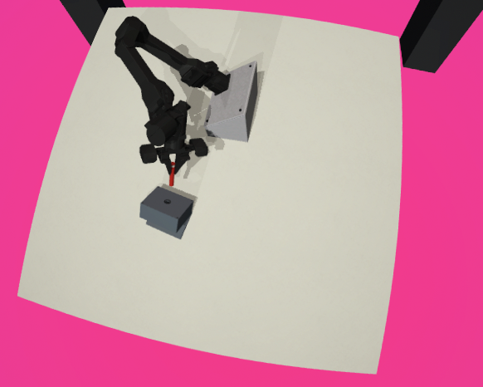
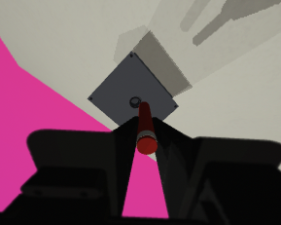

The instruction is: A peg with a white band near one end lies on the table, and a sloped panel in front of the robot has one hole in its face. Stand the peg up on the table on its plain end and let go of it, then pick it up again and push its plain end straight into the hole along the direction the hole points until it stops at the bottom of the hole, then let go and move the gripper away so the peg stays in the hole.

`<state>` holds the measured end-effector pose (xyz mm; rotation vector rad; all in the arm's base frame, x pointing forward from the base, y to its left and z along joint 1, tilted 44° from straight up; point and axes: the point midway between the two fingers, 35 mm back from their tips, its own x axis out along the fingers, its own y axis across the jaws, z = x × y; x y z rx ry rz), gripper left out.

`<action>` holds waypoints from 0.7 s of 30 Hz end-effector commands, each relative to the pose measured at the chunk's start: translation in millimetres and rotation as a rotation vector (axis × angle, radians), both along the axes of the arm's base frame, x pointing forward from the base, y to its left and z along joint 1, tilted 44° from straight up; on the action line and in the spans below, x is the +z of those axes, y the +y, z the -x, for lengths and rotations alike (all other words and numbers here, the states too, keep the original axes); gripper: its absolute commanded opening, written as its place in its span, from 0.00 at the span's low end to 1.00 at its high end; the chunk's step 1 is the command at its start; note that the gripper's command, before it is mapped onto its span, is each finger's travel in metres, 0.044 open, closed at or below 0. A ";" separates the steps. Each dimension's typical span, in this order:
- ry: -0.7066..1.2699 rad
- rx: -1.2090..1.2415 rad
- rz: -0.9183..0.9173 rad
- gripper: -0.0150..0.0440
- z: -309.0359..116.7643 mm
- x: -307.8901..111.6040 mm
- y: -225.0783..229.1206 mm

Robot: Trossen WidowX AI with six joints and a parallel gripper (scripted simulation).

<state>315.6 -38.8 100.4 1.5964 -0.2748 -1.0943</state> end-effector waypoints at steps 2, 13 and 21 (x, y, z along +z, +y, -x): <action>-0.001 0.013 0.004 0.25 -2.7 -2.7 -1.0; -0.020 0.032 0.017 0.25 -9.1 -4.8 -4.5; -0.034 0.046 0.028 0.25 -13.0 -6.0 -7.4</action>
